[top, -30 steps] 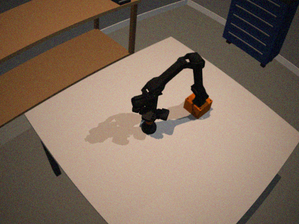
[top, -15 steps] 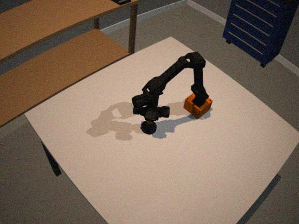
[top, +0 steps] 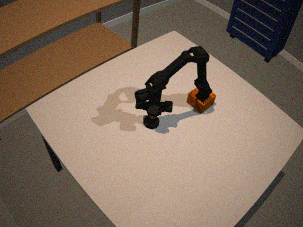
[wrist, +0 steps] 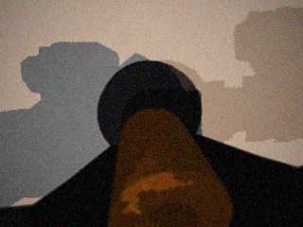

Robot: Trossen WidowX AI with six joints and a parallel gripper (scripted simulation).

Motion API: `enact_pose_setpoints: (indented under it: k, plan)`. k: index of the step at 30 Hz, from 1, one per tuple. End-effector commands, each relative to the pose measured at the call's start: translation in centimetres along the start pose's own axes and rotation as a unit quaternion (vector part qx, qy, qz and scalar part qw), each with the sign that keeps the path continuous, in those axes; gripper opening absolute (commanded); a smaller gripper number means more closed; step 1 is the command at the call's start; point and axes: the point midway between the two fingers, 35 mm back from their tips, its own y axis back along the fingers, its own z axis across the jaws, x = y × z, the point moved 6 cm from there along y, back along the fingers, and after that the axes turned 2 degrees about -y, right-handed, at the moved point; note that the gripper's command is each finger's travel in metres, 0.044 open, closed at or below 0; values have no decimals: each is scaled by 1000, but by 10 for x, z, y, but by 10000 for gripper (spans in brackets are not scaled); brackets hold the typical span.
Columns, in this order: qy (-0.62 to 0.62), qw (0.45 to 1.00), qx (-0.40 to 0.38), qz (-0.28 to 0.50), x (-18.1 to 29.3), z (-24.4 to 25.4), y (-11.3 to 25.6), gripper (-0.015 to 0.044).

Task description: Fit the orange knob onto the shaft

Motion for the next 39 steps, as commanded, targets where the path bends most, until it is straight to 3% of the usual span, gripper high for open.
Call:
enact_pose_setpoints:
  k: [1, 10, 17, 39]
  plan:
    - [3, 1000, 0, -2, -1, 0, 0, 0]
    - [8, 1000, 0, -2, -2, -2, 5, 0]
    - [108, 994, 0, -2, -4, -5, 5, 0]
    - [108, 994, 0, -2, -1, 0, 3, 0]
